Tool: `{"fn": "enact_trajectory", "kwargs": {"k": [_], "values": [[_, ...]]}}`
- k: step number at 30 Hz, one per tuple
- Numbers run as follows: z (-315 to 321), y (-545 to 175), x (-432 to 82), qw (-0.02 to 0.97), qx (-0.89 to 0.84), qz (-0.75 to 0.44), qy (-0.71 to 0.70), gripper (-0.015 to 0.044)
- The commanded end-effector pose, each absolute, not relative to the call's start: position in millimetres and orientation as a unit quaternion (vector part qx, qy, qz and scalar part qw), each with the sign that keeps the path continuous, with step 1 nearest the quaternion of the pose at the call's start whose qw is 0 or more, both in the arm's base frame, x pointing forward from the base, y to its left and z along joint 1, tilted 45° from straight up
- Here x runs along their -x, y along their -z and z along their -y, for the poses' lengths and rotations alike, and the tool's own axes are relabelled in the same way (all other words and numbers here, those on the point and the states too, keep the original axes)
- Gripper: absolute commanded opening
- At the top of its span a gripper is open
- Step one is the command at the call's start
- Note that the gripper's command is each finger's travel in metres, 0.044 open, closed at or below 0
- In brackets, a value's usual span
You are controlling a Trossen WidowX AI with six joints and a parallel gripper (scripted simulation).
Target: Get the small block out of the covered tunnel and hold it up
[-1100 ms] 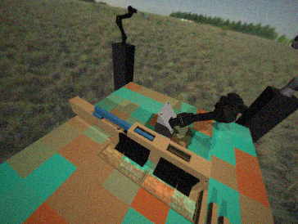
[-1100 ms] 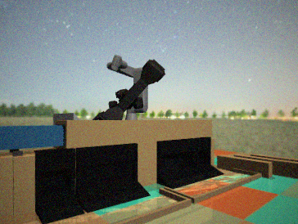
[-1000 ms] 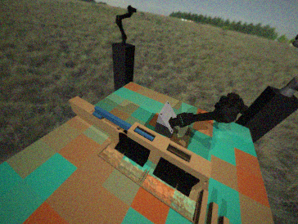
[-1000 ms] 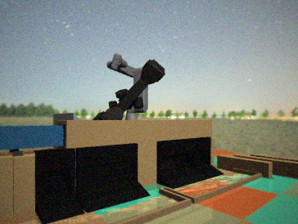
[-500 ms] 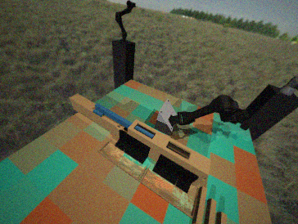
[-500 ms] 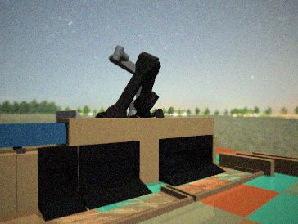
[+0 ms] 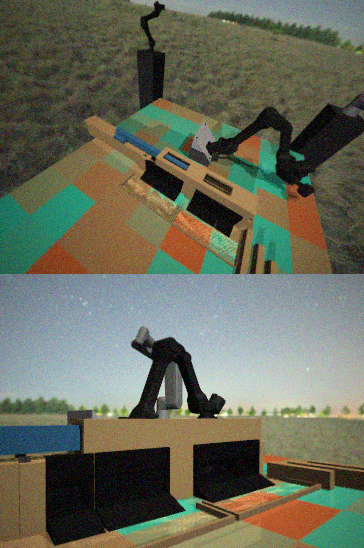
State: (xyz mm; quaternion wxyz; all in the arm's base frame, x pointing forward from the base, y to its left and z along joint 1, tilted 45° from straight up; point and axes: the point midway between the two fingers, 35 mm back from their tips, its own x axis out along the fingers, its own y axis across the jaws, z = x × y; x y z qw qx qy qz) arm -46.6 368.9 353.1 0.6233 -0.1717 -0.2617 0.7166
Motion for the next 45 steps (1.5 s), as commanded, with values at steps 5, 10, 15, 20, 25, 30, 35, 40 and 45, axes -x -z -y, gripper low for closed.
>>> {"fn": "enact_trajectory", "kwargs": {"k": [5, 10, 15, 20, 25, 30, 35, 40, 45], "values": [[-366.1, -338.6, -65.3, 0.708, 0.210, 0.169, -0.653, 0.0440], [-350.4, -325.6, -130.8, 0.754, 0.221, 0.102, -0.610, 0.0440], [-315.7, -312.8, -203.0, 0.806, 0.213, 0.022, -0.552, 0.0440], [-264.4, -300.4, -265.7, 0.853, 0.186, -0.058, -0.484, 0.0440], [-199.6, -287.0, -314.4, 0.891, 0.142, -0.136, -0.409, 0.0440], [-126.0, -274.6, -345.7, 0.919, 0.080, -0.206, -0.328, 0.0440], [-79.9, -257.9, -352.6, 0.922, 0.034, -0.259, -0.285, 0.0440], [-39.5, -216.8, -338.7, 0.893, -0.033, -0.353, -0.276, 0.0440], [-5.0, -187.3, -314.2, 0.853, -0.136, -0.426, -0.269, 0.0440]]}}
